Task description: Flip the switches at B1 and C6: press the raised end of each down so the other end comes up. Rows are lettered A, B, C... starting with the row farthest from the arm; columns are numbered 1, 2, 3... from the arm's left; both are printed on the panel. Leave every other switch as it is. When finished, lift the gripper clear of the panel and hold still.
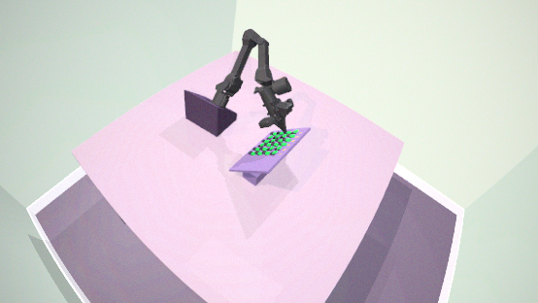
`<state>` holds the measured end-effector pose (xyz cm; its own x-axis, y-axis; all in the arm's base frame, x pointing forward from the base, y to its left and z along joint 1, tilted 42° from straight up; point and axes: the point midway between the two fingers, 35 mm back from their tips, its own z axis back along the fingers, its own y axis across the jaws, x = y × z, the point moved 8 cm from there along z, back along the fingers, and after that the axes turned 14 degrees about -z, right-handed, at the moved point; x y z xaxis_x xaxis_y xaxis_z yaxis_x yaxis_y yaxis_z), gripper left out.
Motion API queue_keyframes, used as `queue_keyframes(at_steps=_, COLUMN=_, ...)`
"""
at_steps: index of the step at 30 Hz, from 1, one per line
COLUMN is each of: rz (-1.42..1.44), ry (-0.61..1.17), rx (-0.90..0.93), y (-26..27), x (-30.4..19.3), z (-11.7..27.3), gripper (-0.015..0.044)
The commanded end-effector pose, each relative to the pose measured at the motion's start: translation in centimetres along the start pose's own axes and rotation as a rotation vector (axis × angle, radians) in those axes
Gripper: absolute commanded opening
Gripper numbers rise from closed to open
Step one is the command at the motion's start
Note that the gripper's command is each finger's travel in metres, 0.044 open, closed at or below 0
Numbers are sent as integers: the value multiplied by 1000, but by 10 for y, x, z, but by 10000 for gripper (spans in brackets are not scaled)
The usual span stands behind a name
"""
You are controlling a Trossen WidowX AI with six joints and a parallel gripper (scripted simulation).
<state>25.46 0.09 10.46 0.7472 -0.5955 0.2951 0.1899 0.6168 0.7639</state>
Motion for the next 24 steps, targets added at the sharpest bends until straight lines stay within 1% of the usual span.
queue_keyframes(at_steps=1, rz=-5, ry=-2, rx=-4, y=-1, x=0, z=-1, gripper=0)
queue_keyframes(at_steps=24, rz=0, ry=1, rx=-1, y=0, x=0, z=-1, gripper=0)
